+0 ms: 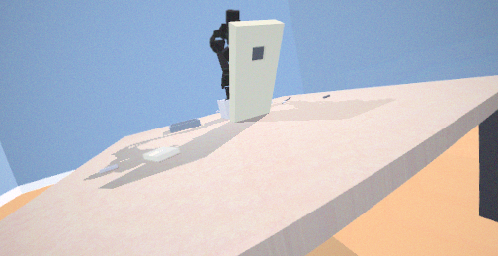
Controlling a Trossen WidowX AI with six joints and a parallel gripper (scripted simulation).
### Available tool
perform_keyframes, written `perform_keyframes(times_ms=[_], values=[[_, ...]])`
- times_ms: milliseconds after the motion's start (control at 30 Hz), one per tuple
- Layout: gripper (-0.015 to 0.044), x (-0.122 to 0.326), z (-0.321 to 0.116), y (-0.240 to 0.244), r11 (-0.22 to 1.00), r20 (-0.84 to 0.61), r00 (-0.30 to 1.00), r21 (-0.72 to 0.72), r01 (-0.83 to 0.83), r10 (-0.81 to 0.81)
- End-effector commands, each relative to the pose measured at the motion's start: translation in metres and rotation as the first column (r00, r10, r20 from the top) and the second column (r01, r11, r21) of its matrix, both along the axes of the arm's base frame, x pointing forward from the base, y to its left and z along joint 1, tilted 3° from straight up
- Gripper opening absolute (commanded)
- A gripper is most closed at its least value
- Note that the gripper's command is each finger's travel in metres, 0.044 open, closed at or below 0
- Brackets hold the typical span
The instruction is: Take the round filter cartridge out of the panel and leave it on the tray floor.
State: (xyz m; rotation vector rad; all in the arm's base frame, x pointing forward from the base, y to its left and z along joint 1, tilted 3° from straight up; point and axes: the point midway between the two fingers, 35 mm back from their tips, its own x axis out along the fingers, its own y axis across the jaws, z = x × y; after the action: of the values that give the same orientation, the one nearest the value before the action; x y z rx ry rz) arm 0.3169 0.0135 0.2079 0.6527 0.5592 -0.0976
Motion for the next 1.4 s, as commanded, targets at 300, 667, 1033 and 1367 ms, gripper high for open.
perform_keyframes(times_ms=[300,667,1033,1367], values=[[0.0000,0.0081,-0.0022,0.0000,1.000,0.006,1.000,-0.001,0.003,-0.003],[0.0000,0.0081,-0.0022,0.0000,1.000,0.006,1.000,-0.001,0.003,-0.003],[0.0000,0.0081,-0.0022,0.0000,1.000,0.006,1.000,-0.001,0.003,-0.003],[0.0000,0.0081,-0.0022,0.0000,1.000,0.006,1.000,-0.001,0.003,-0.003]])
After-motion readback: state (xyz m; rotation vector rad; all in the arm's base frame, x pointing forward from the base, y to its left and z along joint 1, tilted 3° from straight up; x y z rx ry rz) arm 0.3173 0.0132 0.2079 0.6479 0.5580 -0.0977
